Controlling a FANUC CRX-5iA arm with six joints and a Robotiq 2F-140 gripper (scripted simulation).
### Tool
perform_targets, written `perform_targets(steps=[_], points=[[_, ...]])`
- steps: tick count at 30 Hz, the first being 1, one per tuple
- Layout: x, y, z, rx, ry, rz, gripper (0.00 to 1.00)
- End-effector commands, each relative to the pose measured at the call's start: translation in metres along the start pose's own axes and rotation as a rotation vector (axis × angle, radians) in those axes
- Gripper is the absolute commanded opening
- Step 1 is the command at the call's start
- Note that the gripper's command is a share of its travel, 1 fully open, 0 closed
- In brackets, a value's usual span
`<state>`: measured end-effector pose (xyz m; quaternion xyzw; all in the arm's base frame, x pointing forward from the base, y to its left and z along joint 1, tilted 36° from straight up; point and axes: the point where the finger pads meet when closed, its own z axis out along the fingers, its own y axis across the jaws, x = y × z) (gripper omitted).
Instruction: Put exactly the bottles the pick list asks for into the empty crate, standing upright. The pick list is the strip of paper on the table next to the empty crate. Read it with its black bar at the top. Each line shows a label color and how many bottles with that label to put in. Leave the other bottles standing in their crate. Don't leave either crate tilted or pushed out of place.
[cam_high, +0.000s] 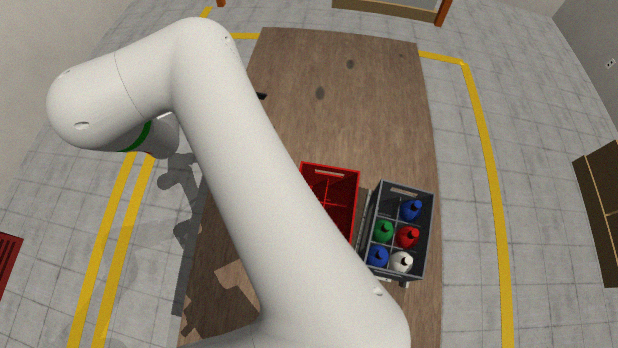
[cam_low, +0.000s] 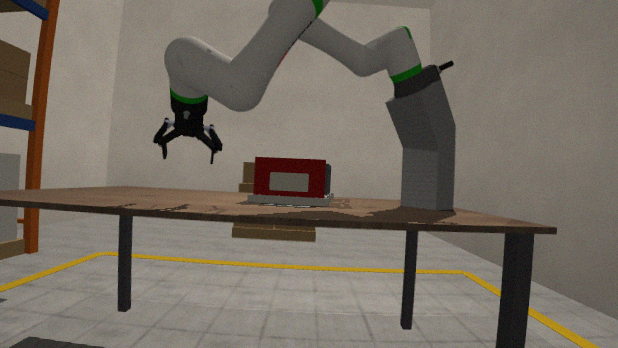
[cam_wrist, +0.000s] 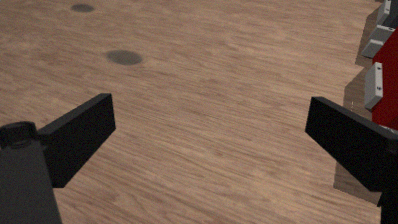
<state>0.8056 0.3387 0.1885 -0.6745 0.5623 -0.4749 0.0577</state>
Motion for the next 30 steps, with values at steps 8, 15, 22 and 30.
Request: perform_targets(steps=[8,15,22,30], points=[[0.001,-0.001,-0.001,0.001,0.000,0.002,1.00],[0.001,-0.001,-0.001,0.001,0.000,0.002,1.00],[0.022,-0.002,-0.015,0.001,0.000,0.002,0.44],[0.055,-0.004,-0.037,0.001,0.000,0.002,0.44]])
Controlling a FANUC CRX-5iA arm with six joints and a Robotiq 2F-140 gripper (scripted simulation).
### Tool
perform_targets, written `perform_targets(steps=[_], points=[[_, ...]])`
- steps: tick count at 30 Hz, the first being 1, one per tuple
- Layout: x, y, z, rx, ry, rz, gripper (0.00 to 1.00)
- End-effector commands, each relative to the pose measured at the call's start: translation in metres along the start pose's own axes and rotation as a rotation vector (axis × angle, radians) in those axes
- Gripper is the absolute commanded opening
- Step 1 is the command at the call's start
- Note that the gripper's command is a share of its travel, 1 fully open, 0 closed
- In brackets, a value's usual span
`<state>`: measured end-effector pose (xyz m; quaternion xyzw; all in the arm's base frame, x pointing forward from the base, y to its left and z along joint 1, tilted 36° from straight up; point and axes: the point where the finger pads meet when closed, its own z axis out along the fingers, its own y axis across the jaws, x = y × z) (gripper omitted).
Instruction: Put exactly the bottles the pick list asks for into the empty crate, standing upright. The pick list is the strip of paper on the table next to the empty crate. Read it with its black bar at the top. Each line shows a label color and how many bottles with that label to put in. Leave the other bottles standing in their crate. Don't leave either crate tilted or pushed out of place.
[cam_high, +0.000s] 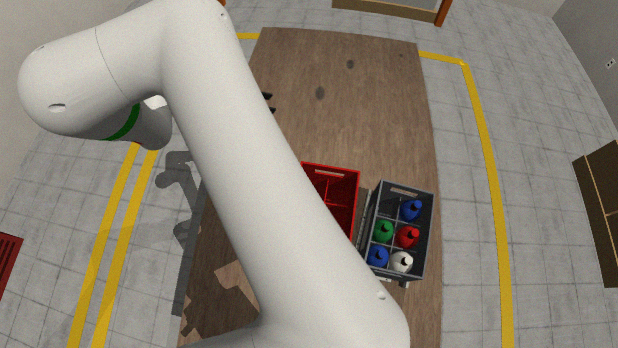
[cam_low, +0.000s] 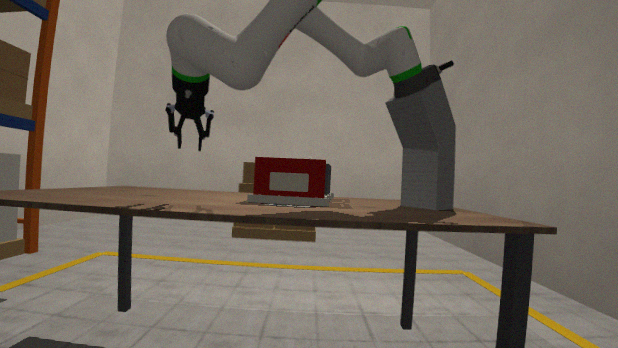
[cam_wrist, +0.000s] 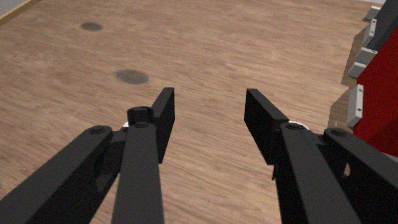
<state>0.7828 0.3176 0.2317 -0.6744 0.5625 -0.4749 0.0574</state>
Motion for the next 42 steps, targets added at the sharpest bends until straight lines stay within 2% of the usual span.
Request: perform_targets(steps=[1,4,19,21,36,38,42], points=[[0.015,-0.002,-0.010,0.002,0.000,0.002,0.44],[0.019,-0.002,-0.013,0.002,0.000,0.002,0.44],[0.081,-0.005,-0.055,0.002,0.000,0.002,0.44],[0.081,-0.005,-0.055,0.002,0.000,0.002,0.44],[0.143,-0.009,-0.098,0.002,0.000,0.002,0.44],[0.143,-0.009,-0.098,0.002,0.000,0.002,0.44],[0.133,-0.001,-0.113,0.018,-0.056,-0.096,0.44]])
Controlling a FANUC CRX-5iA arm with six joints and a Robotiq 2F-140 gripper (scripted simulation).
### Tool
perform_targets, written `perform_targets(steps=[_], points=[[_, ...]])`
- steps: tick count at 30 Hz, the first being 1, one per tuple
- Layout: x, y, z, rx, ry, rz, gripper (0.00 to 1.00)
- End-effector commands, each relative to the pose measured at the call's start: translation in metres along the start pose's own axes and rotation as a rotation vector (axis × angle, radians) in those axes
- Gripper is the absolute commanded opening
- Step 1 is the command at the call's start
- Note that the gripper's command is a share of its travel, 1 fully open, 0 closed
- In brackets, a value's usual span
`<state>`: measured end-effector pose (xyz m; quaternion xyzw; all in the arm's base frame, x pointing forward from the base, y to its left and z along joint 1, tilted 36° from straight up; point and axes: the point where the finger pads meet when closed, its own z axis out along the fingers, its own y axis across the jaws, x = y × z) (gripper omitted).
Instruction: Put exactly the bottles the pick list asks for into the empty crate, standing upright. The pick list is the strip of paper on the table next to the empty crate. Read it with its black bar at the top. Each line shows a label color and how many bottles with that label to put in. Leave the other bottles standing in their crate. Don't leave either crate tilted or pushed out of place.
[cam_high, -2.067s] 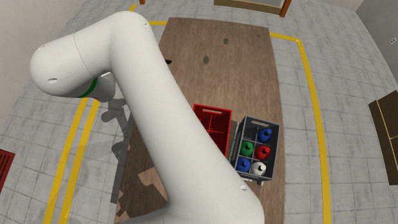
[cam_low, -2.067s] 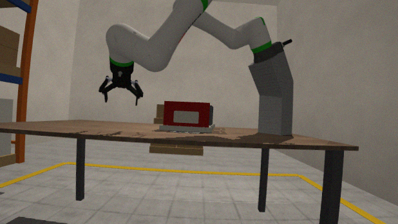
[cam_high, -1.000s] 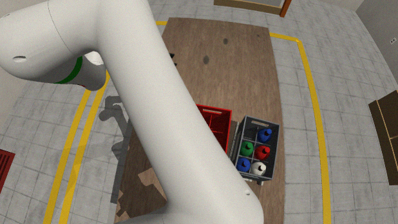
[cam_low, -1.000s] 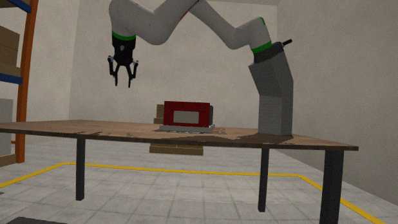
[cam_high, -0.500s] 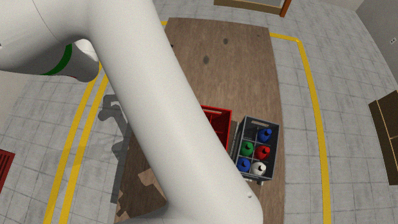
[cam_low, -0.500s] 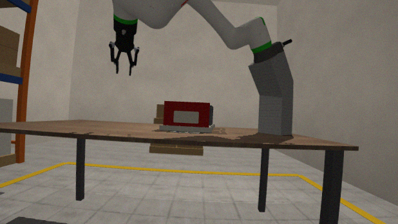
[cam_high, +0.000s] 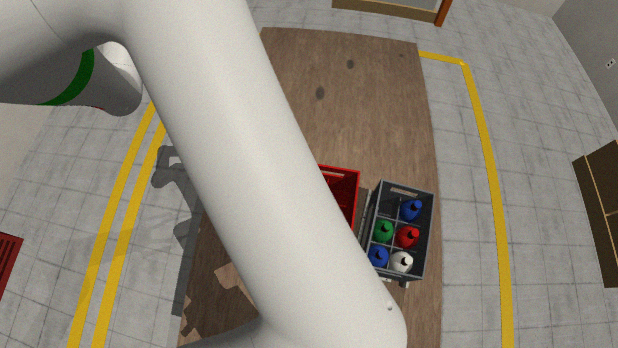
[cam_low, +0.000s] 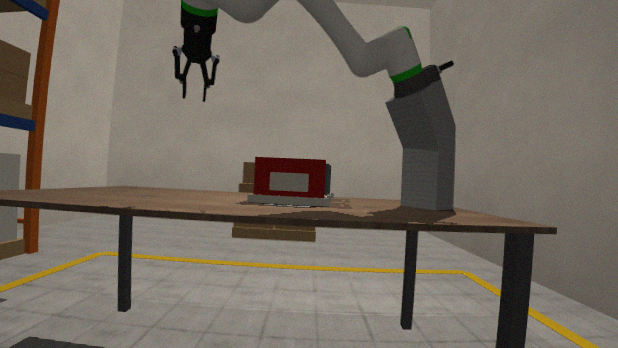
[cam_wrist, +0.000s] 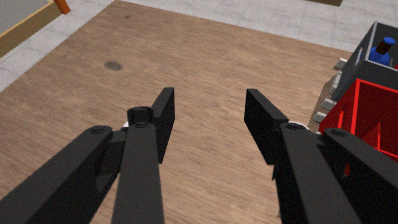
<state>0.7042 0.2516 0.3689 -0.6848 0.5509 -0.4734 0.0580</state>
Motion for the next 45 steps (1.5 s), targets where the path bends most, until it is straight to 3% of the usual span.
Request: perform_targets(steps=[1,17,30,45], points=[[-0.009,0.005,-0.017,0.009,-0.042,-0.069,0.44],[-0.041,0.035,-0.066,0.075,-0.194,-0.354,0.44],[-0.065,0.065,-0.103,0.118,-0.264,-0.495,0.44],[-0.092,0.112,-0.147,0.222,-0.388,-0.760,0.44]])
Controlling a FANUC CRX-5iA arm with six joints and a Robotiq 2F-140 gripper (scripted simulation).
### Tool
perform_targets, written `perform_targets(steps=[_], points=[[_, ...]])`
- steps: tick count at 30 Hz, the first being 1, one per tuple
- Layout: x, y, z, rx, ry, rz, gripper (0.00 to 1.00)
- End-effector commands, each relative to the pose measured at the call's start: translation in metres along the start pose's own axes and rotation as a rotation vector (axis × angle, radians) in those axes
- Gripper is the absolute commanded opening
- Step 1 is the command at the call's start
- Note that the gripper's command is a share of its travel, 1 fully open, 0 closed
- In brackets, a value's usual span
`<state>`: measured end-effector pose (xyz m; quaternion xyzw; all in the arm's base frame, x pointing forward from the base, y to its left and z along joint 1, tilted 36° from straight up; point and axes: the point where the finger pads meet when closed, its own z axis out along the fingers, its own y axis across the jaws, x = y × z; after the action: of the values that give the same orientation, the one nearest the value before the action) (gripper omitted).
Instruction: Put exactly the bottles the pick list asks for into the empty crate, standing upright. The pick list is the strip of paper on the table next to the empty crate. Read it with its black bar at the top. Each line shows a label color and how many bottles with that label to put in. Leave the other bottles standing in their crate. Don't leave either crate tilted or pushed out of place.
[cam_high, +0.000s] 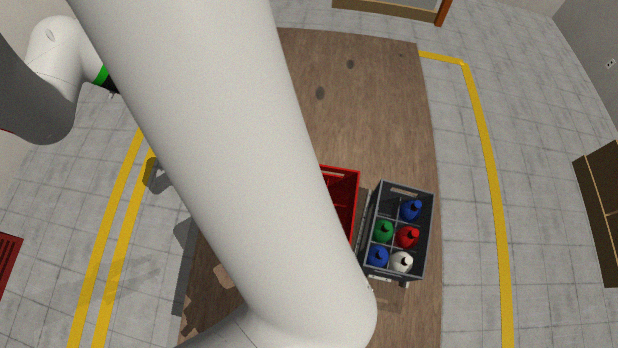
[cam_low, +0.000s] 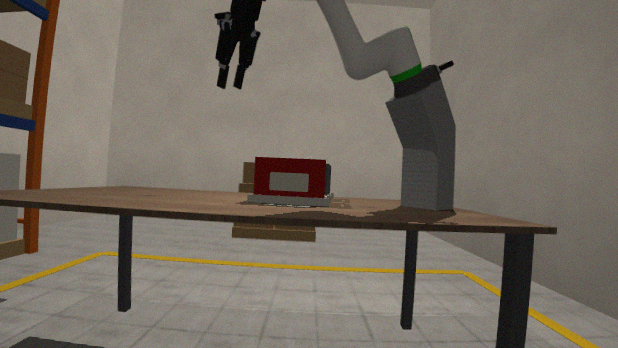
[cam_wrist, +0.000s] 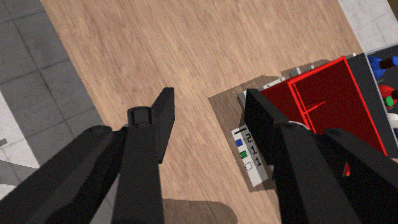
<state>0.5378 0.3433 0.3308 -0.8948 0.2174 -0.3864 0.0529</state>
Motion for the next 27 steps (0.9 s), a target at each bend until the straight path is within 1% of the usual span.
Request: perform_targets(steps=[1,2,5,9,12,15,17,19,20,22,25,27], points=[[-0.011,0.001,-0.007,0.026,-0.024,-0.060,0.44],[-0.011,0.001,-0.007,0.026,-0.024,-0.060,0.44],[-0.024,0.003,-0.013,0.061,-0.056,-0.148,0.44],[-0.042,0.007,-0.022,0.066,-0.061,-0.160,0.44],[-0.055,0.011,-0.028,0.104,-0.091,-0.248,0.44],[-0.066,0.014,-0.033,0.109,-0.095,-0.260,0.44],[-0.075,0.017,-0.037,0.136,-0.114,-0.319,0.44],[-0.075,0.017,-0.037,0.136,-0.114,-0.319,0.44],[-0.079,0.018,-0.039,0.149,-0.123,-0.348,0.44],[-0.088,0.021,-0.043,0.155,-0.127,-0.360,0.44],[-0.101,0.026,-0.048,0.197,-0.152,-0.447,0.44],[-0.110,0.029,-0.052,0.202,-0.155,-0.459,0.44]])
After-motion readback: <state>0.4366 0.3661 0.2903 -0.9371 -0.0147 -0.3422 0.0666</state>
